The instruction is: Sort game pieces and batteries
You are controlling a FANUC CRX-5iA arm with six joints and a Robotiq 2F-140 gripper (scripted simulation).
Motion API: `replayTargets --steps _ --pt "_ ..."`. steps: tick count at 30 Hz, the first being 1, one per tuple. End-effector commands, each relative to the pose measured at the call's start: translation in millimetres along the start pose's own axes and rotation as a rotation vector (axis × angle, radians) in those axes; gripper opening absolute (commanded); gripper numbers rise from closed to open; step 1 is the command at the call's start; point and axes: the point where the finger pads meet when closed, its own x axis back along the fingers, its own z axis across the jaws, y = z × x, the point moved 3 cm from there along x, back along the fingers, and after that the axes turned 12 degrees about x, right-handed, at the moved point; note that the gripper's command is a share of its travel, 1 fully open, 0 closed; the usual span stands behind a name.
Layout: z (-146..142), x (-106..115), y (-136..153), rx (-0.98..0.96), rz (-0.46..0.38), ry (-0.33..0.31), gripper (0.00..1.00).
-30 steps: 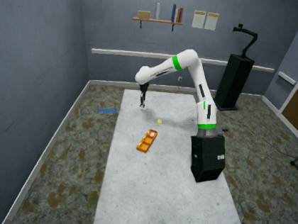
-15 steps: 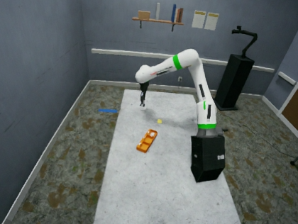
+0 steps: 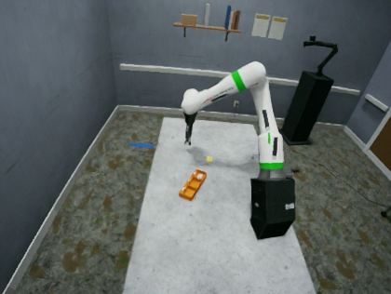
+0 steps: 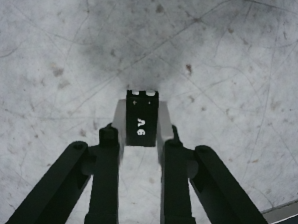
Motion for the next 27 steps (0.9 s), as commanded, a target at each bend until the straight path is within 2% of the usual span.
replayTargets --steps 1,6,8,23,25,27 --pt "24 1 -5 -0.001 -0.002 -0.004 0.22" --pt "53 1 -11 -0.001 -0.002 -0.004 0.22" --pt "53 1 -11 -0.001 -0.002 -0.004 0.22" --pt "141 0 -30 -0.001 -0.002 -0.004 0.22" --pt "141 0 -30 -0.001 -0.002 -0.004 0.22" --pt "153 0 -33 -0.001 -0.002 -0.004 0.22"
